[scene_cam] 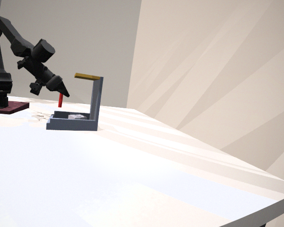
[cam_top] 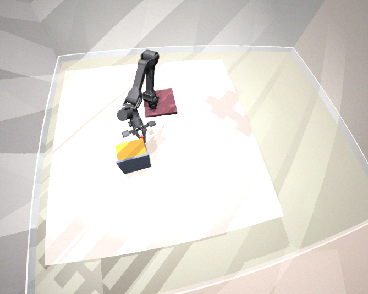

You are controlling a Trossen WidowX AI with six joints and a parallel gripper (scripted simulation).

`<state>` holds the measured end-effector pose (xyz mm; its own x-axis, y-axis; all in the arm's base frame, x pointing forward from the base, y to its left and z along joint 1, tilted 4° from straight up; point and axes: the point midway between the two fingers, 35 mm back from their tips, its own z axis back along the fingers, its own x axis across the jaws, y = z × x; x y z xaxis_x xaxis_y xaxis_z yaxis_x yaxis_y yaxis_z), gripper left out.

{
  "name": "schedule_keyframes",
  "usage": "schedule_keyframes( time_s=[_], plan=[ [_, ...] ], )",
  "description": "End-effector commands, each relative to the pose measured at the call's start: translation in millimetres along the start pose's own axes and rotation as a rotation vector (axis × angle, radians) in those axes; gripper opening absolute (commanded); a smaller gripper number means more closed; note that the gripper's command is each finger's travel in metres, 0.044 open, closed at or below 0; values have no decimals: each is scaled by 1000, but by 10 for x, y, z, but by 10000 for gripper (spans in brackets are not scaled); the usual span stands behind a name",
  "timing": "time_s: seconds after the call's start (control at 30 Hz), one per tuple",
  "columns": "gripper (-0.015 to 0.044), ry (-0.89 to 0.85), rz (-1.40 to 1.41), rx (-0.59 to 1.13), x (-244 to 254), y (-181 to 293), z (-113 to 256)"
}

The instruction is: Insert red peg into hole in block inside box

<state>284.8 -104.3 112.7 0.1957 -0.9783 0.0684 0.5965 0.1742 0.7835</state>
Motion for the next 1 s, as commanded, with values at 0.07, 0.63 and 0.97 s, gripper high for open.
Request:
schedule_keyframes(
  time_s=[0.07,0.63,0.97],
  plan=[
    [0,-15,1,9,143,18,14],
    [0,-56,-25,18,546,-71,63],
    [0,-74,-36,23,723,-94,53]
  ],
)
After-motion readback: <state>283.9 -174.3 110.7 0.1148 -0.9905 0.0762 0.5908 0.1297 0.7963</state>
